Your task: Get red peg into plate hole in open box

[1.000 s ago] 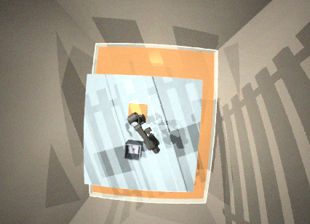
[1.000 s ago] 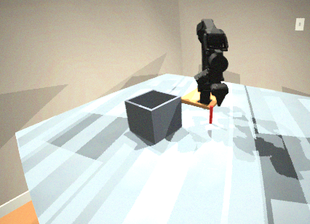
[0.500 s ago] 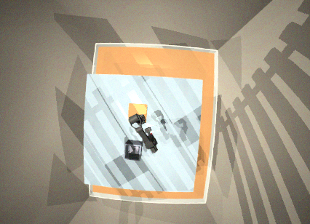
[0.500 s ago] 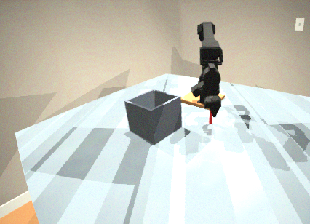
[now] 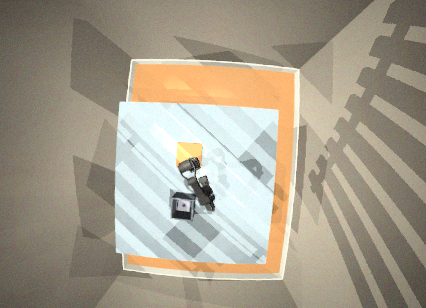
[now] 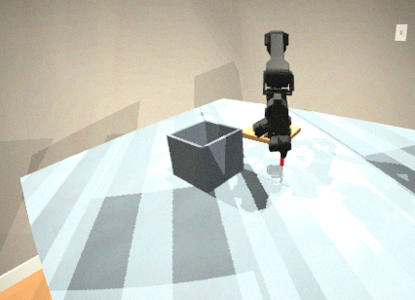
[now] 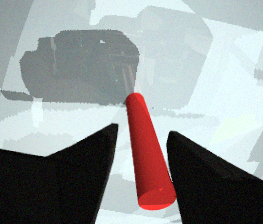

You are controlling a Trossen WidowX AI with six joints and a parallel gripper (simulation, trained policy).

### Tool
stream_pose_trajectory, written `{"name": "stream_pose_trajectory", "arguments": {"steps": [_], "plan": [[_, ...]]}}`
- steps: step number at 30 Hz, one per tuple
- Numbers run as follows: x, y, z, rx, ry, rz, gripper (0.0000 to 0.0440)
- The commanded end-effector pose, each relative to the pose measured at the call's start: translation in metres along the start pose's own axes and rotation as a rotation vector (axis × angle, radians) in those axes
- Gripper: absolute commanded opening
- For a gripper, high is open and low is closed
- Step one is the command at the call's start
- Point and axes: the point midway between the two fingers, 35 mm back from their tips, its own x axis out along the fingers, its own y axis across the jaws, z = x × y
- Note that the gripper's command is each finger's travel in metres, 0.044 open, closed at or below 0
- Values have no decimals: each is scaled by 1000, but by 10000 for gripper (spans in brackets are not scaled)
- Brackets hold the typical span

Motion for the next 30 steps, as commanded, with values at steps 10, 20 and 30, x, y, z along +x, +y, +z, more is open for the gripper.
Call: {"name": "stream_pose_trajectory", "arguments": {"steps": [10,20,30], "plan": [[-21,15,-6,-42,66,95,0],[-67,24,-9,-83,100,236,0],[-122,26,6,-109,40,374,0]]}}
